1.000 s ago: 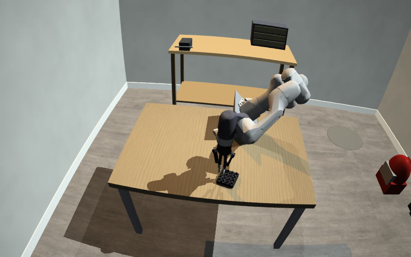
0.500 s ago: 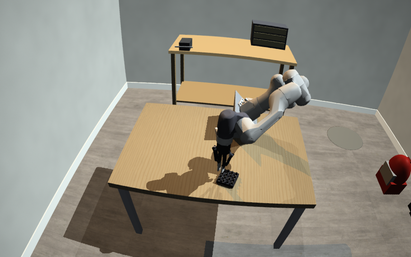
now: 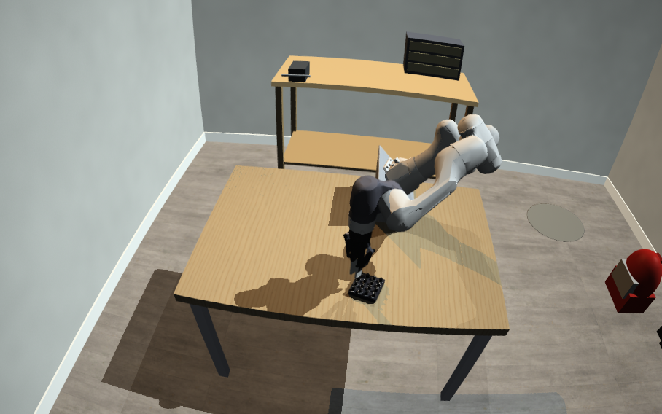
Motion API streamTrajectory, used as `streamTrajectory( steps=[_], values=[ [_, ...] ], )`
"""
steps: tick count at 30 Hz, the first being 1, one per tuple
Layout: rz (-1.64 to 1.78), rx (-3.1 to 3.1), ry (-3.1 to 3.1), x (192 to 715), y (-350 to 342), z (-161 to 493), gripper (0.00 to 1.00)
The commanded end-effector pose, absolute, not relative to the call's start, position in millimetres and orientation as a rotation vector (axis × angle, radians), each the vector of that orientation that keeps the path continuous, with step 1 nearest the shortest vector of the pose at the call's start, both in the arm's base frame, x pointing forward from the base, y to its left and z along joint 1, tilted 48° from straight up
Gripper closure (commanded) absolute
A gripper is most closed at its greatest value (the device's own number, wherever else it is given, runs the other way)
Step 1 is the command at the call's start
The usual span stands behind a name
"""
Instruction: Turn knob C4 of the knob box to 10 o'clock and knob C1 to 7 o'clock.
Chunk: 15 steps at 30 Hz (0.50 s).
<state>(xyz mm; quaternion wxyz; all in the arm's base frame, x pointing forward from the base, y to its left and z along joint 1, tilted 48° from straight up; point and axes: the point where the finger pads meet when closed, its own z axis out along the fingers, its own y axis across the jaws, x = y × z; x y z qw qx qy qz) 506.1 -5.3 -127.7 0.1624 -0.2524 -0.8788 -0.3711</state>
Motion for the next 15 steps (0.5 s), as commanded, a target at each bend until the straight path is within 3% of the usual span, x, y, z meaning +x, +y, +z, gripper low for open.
streamTrajectory(
  steps=[1,15],
  values=[
    [-1.007,-0.892,-2.397,506.7,-3.6,-125.7,0.88],
    [-0.925,-1.116,-2.246,506.4,-5.5,-124.4,0.88]
  ],
)
